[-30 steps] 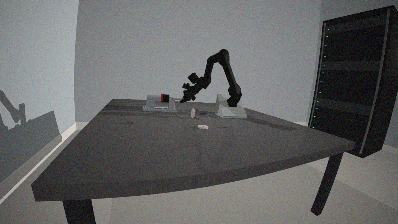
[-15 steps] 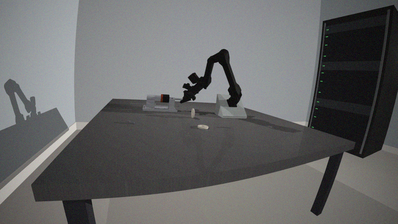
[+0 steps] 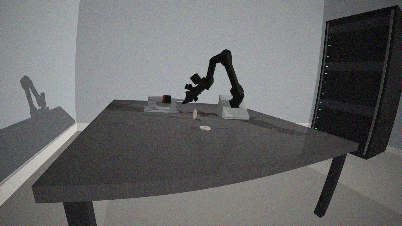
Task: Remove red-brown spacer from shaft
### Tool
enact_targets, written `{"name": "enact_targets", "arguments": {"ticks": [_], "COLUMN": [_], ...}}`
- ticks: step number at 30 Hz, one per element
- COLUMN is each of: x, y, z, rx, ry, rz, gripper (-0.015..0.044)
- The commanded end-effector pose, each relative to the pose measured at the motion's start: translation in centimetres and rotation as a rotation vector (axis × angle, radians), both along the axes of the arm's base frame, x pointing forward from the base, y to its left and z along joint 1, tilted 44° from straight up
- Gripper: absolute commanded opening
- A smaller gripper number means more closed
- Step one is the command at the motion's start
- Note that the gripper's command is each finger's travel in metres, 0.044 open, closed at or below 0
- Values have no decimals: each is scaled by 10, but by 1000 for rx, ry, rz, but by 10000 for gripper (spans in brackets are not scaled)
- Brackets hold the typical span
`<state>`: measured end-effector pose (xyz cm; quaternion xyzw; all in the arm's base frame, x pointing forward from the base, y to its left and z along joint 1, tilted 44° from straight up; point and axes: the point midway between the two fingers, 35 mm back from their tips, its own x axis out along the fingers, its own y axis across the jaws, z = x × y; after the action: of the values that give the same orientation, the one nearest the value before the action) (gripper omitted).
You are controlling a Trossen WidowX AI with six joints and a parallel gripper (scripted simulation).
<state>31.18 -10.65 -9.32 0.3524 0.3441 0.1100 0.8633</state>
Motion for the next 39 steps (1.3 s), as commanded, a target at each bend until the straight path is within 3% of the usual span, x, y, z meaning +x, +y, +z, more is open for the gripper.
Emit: {"name": "enact_targets", "arguments": {"ticks": [1, 39], "x": [-1, -5], "y": [0, 0], "z": [0, 0], "rx": [2, 2], "ry": [-2, -2], "rz": [1, 1], "gripper": [0, 0]}}
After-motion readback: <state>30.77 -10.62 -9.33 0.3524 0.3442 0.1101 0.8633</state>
